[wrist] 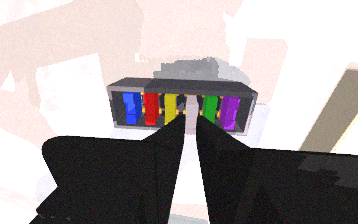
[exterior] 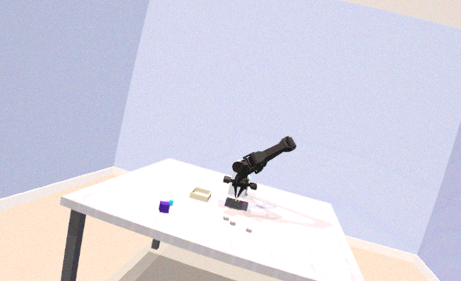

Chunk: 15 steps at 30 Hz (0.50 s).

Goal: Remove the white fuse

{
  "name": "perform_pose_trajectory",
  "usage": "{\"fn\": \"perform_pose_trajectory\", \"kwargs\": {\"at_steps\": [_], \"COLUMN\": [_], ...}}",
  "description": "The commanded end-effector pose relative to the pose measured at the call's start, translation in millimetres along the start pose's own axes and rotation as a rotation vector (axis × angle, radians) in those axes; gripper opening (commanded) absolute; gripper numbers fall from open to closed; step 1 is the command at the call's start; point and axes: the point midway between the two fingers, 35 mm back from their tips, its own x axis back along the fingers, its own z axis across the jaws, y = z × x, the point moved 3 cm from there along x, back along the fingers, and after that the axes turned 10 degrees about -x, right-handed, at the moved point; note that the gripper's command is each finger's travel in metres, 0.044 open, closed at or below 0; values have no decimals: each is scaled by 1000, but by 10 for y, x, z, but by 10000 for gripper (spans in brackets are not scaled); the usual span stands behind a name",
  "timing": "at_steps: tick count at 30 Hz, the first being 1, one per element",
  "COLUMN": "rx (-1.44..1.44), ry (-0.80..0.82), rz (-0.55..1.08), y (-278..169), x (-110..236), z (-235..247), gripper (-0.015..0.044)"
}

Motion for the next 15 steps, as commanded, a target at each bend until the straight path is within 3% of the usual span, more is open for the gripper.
{"fn": "perform_pose_trajectory", "kwargs": {"at_steps": [1, 15], "rx": [4, 4], "ry": [-3, -2], "rz": [1, 1], "y": [1, -1], "x": [27, 96], "z": [-1, -1], "gripper": [0, 0]}}
